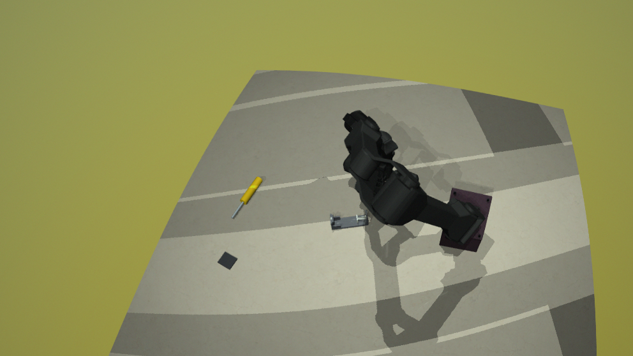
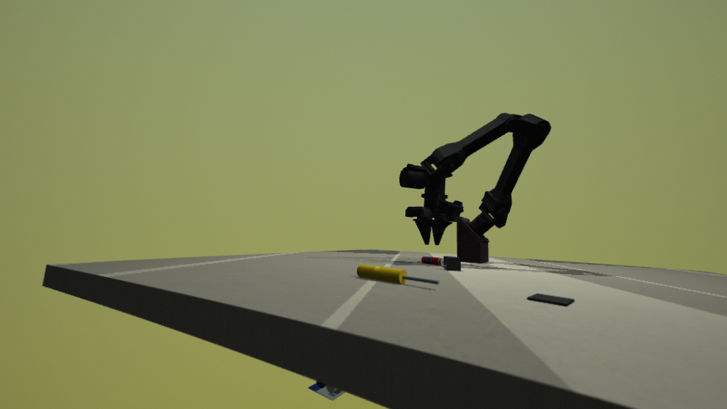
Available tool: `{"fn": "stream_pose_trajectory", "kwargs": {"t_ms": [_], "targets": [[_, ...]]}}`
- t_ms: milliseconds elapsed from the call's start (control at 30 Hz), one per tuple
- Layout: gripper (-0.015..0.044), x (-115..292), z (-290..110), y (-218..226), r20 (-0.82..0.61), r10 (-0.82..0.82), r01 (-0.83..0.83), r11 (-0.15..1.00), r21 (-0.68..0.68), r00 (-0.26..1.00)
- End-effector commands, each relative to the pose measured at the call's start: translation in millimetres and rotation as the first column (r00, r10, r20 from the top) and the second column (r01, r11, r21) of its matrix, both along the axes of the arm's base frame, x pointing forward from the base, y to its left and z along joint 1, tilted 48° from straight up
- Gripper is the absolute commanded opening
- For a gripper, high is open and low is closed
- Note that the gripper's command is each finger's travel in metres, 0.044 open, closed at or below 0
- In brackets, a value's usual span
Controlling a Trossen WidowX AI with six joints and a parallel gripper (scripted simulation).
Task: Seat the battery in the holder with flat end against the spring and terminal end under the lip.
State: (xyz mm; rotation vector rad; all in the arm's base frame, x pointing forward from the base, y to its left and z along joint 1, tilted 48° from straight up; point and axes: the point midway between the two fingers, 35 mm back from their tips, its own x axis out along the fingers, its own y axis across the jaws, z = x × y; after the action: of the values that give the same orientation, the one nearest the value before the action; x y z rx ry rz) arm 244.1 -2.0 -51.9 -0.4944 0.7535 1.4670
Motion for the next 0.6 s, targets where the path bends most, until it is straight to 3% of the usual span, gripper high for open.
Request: {"fn": "stream_pose_trajectory", "kwargs": {"t_ms": [0, 567], "targets": [[0.0223, -2.0, -1.9, 1.9, 0.009, 0.021, -0.021, 0.999, 0.048, 1.0], [0.0223, -2.3, -17.2, 17.5, 0.009, 0.021, -0.021, 0.999, 0.047, 1.0]]}}
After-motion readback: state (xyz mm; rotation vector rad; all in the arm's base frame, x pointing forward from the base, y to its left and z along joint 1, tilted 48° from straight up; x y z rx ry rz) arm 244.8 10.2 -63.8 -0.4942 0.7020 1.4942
